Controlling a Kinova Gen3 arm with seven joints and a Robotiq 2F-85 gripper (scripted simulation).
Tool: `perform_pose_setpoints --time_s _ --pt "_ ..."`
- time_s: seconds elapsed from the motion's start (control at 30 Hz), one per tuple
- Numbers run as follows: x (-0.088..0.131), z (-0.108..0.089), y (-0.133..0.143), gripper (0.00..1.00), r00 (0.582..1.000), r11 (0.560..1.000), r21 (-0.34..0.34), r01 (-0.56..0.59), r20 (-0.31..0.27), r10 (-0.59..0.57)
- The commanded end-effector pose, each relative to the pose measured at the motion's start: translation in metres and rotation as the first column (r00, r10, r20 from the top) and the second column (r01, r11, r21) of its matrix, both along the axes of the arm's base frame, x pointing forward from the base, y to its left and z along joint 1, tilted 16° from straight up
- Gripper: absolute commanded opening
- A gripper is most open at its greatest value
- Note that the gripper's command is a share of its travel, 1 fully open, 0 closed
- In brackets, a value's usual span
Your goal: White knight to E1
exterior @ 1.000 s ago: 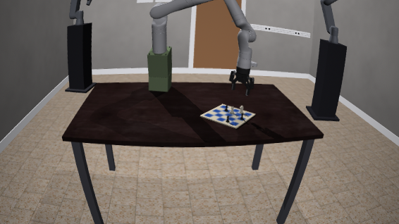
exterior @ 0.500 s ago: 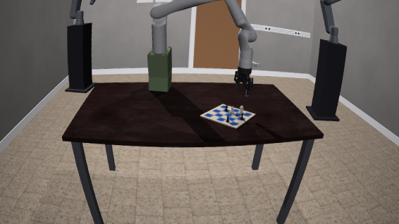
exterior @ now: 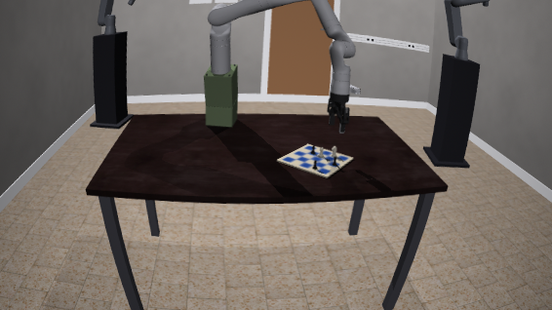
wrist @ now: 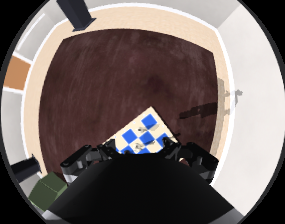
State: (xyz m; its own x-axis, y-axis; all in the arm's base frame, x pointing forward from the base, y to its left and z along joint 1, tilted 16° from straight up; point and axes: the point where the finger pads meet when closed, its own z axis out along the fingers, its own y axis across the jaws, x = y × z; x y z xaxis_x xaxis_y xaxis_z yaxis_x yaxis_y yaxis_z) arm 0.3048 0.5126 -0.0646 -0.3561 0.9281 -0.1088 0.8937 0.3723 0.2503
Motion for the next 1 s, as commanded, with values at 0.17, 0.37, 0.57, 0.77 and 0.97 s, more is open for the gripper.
perform_pose_setpoints --time_s 0.17,0.37,0.57,0.77,0.97 --pt "-0.0005 0.0008 0.0014 1.0 1.0 1.0 0.005 0.008 0.002 -0.008" --pt "-0.0005 0.0008 0.0014 0.37 1.0 1.0 0.005 0.009 0.002 -0.009" --pt "-0.0005 0.0008 0.0014 0.37 1.0 1.0 0.005 0.009 0.002 -0.009" --pt "-0.0005 0.0008 0.0014 0.37 1.0 1.0 0.005 0.009 0.002 -0.009" --pt "-0.0005 0.0008 0.0014 0.37 1.0 1.0 0.005 0.009 0.002 -0.009"
